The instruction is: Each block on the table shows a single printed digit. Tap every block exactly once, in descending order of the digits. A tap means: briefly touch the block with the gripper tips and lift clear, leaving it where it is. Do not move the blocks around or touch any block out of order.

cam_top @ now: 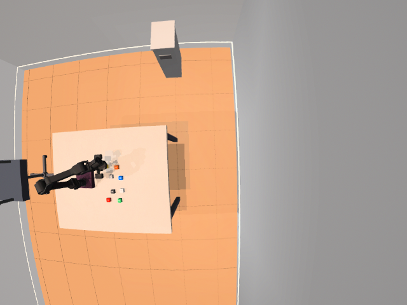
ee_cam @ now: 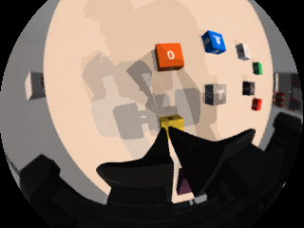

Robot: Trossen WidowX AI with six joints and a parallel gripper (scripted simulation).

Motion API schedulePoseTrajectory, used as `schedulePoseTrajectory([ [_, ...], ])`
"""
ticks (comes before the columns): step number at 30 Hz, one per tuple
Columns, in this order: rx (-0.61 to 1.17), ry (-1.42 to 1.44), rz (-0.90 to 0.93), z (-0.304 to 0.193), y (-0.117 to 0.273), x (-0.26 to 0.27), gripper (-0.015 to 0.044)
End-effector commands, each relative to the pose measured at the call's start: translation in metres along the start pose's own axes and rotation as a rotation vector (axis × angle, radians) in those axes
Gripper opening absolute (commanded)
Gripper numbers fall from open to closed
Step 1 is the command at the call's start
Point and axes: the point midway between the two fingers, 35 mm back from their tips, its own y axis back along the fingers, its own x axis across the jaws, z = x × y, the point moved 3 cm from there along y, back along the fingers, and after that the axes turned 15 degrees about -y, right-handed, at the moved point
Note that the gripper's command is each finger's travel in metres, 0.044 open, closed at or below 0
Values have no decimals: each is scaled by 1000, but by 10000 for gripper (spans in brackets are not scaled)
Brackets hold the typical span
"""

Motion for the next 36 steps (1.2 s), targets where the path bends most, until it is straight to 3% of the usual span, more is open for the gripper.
schedulePoseTrajectory([
  [1,6,-5,-3,-1,-8,-1,20],
  [9,6,-5,-3,-2,-12,-1,20],
  [12,5,-5,-2,-1,15,-1,20],
  [18,6,-5,-3,0,27,0,20],
  [24,5,-5,-3,0,97,0,20],
  [29,5,-6,-3,0,100,-1,20],
  [36,-36,-59,0,62,103,-40,20],
])
